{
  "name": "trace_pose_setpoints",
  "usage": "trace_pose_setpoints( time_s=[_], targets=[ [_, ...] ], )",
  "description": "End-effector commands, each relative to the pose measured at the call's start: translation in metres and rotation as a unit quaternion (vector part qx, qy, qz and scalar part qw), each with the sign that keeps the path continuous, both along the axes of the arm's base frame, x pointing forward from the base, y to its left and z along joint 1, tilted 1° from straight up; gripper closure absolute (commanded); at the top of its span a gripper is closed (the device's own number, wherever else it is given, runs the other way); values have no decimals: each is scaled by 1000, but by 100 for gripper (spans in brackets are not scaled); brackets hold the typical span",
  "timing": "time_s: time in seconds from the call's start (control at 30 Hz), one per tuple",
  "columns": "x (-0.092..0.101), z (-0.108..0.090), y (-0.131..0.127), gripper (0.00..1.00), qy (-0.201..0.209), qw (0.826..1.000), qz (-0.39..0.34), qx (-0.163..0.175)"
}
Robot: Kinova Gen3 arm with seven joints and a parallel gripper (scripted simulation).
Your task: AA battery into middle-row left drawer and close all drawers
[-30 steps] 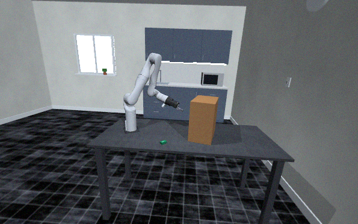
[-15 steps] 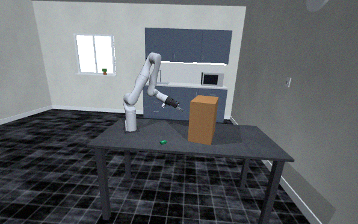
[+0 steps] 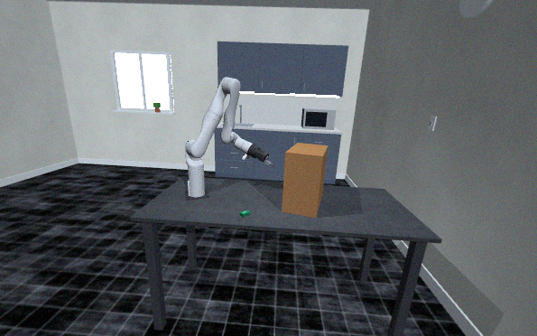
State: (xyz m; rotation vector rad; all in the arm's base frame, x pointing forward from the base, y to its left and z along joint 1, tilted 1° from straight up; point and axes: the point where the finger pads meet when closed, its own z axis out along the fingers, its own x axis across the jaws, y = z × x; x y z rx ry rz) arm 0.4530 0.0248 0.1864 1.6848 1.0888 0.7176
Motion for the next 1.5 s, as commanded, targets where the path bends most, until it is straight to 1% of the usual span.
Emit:
trace_pose_setpoints(
  time_s=[0.0,0.33,0.9,0.93,1.4,1.47],
  targets=[
    [0,3,-1,100,2,1000,-3,3],
    [-1,6,0,100,13,1000,-4,10],
    [-4,13,2,100,43,999,-4,25],
    [-5,11,2,100,48,999,-4,25],
    [-9,19,4,100,83,996,-5,43],
    [-9,19,4,100,83,996,-5,43]
  ],
)
